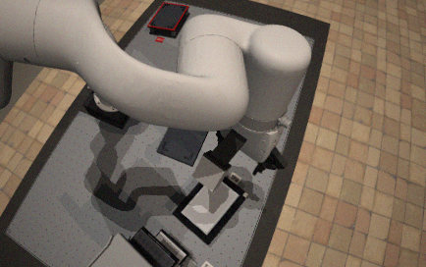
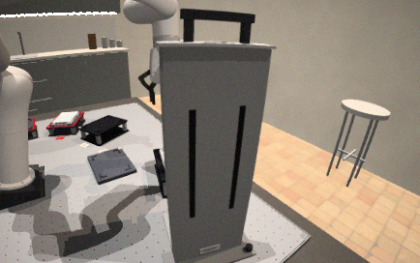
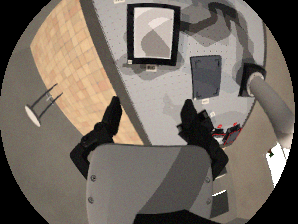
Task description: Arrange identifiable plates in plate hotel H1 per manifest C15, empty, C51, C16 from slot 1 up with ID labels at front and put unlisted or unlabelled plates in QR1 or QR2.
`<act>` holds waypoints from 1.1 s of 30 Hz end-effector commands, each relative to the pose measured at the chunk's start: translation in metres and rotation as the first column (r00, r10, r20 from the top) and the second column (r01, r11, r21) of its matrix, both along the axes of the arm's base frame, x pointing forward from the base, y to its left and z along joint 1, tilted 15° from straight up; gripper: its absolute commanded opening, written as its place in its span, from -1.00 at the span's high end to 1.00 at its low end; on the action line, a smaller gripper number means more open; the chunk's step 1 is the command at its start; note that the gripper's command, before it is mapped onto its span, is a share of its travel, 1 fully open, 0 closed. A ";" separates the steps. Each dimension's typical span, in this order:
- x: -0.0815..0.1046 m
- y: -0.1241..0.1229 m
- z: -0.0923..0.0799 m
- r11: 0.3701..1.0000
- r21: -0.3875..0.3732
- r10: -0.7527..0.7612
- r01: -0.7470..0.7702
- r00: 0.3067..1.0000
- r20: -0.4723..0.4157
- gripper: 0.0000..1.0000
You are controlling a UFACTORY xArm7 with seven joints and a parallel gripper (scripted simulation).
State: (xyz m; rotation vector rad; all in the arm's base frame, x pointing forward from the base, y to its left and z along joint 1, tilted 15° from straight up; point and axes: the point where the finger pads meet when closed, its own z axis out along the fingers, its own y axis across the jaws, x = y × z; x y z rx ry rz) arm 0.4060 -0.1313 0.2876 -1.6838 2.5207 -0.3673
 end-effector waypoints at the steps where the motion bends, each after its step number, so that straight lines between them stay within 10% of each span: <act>1: 0.001 -0.001 0.001 0.999 -0.046 -0.016 0.015 1.000 -0.016 -1.00; 33: 0.001 -0.001 0.001 0.886 -0.456 -0.167 0.082 0.974 -0.150 -1.00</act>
